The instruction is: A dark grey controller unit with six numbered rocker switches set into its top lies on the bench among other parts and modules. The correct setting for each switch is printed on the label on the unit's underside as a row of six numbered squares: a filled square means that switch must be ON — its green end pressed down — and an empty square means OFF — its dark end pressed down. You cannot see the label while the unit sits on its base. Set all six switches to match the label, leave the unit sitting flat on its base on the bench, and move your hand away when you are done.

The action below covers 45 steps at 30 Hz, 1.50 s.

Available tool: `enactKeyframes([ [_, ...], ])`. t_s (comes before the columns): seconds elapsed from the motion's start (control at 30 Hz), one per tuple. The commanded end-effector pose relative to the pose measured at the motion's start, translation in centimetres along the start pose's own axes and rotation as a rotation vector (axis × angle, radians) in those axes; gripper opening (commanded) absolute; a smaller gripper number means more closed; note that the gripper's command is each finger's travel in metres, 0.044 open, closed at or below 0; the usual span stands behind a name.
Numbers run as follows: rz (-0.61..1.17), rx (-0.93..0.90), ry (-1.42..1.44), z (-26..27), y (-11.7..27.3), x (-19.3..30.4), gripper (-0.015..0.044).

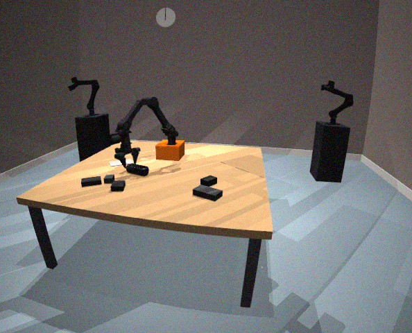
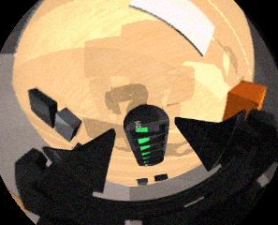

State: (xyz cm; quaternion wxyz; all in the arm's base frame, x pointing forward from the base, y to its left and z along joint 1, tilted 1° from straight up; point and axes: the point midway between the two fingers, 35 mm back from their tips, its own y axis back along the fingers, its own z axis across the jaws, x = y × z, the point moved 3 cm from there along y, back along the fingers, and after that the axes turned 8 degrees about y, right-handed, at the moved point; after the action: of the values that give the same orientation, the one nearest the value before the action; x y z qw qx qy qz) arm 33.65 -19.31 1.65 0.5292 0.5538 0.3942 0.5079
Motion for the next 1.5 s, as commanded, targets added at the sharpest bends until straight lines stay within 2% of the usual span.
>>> enactKeyframes([
  [0.0, 0.005, 0.004, 0.003, -0.3, -0.8, 0.0, 0.0440],
  [0.07, 0.005, 0.004, 0.003, -0.3, -0.9, 0.0, 0.0440],
  [0.2, 0.005, 0.004, 0.003, -0.3, -0.9, 0.0, 0.0335],
  [0.27, 0.005, 0.004, 0.003, -0.3, -0.9, 0.0, 0.0325],
  [1.47, -0.003, 0.005, 0.003, -0.2, 0.2, 0.7, 0.0335],
])
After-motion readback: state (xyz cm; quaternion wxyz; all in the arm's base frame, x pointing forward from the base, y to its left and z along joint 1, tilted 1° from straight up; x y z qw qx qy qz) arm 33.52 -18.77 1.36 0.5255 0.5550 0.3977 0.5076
